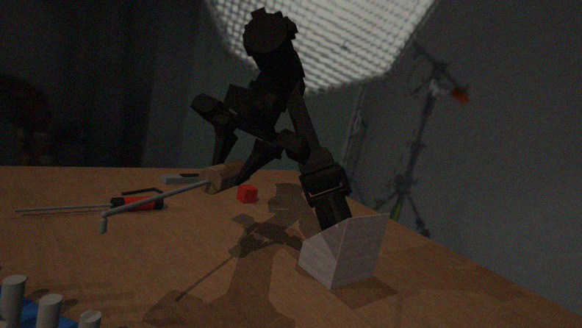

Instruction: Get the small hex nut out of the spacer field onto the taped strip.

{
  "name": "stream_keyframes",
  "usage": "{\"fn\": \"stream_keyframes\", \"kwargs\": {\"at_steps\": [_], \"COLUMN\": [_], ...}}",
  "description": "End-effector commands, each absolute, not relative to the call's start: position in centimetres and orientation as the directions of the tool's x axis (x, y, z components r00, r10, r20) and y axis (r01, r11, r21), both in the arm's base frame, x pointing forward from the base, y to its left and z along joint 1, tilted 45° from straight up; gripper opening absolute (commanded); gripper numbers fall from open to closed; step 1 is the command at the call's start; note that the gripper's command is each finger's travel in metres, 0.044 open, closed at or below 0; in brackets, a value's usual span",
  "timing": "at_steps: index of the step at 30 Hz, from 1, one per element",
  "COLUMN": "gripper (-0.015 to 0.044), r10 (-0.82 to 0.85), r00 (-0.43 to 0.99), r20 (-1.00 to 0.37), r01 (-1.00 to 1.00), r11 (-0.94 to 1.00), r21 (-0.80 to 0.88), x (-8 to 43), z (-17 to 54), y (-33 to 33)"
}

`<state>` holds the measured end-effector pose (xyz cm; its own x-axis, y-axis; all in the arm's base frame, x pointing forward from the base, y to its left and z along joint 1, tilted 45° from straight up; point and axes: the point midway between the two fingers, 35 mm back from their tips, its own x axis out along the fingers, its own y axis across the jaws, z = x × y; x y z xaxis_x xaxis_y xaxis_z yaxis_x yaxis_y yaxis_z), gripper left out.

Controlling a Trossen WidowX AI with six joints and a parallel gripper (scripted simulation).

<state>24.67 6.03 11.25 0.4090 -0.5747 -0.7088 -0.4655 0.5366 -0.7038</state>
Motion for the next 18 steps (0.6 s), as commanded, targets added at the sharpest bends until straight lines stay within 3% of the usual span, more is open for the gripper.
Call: {"fn": "stream_keyframes", "kwargs": {"at_steps": [1, 18], "gripper": [0.0000, 0.0000], "r10": [-0.577, -0.568], "r00": [0.405, 0.403], "r20": [-0.710, -0.718], "r01": [-0.467, -0.470], "r11": [0.537, 0.545], "r21": [-0.703, -0.694], "x": [24.9, 25.5], "z": [10.1, 4.0], "y": [5.0, -0.7]}}
